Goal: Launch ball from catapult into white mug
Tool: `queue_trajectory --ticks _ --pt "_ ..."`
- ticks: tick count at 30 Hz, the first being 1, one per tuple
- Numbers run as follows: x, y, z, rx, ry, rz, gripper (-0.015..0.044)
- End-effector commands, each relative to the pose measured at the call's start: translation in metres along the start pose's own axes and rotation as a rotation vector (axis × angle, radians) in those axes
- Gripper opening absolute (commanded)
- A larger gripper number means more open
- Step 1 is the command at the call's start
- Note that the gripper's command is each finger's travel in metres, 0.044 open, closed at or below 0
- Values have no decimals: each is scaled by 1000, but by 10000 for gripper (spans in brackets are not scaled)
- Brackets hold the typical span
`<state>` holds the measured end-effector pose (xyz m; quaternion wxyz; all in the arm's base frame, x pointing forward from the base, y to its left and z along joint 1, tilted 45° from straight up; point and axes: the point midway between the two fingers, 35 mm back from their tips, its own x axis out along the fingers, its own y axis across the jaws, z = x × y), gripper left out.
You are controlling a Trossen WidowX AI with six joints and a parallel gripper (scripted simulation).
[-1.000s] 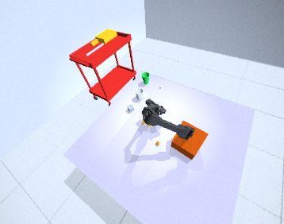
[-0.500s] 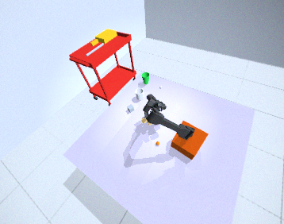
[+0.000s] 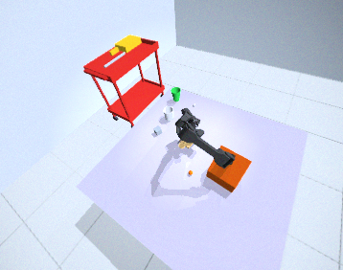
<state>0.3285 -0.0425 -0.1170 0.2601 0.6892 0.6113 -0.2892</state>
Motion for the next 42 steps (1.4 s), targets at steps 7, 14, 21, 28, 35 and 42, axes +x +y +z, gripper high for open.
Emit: queue_trajectory --ticks 7,14,21,28,35,42 --pt "-3 18 39 -336 -6 13 0" --pt "-3 23 40 -360 -6 13 0" --pt "2 23 40 -360 -6 13 0" --pt "14 24 40 -360 -6 13 0" --pt "26 25 40 -360 -5 13 0" --pt "37 25 40 -360 -5 13 0"
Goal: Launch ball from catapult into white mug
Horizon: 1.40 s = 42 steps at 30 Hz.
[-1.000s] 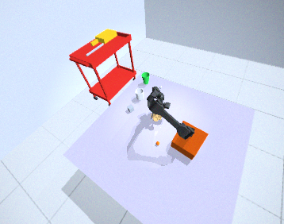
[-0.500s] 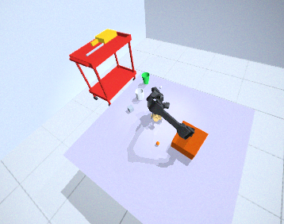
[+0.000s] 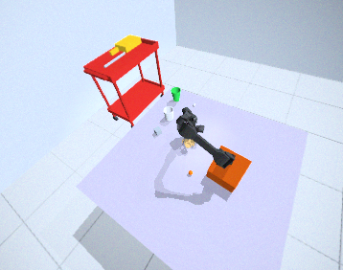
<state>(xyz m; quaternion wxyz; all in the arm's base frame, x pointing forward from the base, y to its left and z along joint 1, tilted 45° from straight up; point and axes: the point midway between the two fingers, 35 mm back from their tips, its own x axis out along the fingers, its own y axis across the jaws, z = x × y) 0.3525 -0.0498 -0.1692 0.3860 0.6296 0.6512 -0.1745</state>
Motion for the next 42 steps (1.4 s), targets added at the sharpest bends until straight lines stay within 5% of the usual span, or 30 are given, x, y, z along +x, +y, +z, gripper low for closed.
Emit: queue_trajectory --ticks 1,11,28,33,42 --pt "4 0 0 10 3 9 0" --pt "8 0 0 0 0 0 0" --pt "-15 2 2 1 -3 0 440" --pt "-90 -1 1 2 -5 -2 440" --pt "-86 -2 2 3 -2 9 440"
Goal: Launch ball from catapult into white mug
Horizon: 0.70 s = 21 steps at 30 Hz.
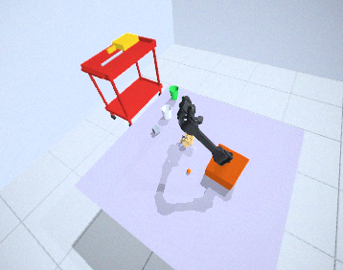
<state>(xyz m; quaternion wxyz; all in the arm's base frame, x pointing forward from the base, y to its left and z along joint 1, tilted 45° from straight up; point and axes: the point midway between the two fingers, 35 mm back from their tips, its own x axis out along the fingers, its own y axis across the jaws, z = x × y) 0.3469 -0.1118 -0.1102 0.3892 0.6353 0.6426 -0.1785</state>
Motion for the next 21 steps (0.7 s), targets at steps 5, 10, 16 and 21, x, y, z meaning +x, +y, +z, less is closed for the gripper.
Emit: queue_trajectory --ticks 5,10,16,21 --pt "35 -4 -4 -8 15 -7 440" --pt "45 -4 -4 -8 16 -7 440" --pt "50 -4 -4 -8 16 -7 440" --pt "59 -4 -4 -8 16 -7 440"
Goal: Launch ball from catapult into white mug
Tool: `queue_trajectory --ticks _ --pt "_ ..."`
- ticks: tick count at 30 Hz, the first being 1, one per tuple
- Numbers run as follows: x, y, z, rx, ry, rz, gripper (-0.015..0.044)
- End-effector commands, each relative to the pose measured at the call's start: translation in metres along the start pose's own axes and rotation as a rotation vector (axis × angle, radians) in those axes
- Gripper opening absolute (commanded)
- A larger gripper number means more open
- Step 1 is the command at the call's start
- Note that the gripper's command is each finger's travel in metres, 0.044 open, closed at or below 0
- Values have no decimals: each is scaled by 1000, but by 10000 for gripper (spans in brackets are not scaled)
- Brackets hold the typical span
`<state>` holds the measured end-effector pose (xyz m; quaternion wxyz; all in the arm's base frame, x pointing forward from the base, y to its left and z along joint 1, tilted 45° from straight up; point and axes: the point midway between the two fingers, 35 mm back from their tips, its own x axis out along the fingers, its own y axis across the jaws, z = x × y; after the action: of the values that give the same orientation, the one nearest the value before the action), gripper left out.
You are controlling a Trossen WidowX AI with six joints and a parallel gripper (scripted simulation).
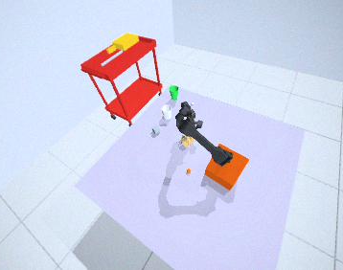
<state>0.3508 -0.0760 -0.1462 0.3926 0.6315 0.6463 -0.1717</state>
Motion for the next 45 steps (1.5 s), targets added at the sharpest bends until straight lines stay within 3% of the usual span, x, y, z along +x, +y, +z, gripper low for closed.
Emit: queue_trajectory --ticks 1,28,39,45 --pt "10 -2 -2 9 10 -4 440" --pt "48 -3 -4 10 13 -3 440" --pt "45 -1 -2 0 6 -3 151" --pt "45 -1 -2 0 6 -3 111"
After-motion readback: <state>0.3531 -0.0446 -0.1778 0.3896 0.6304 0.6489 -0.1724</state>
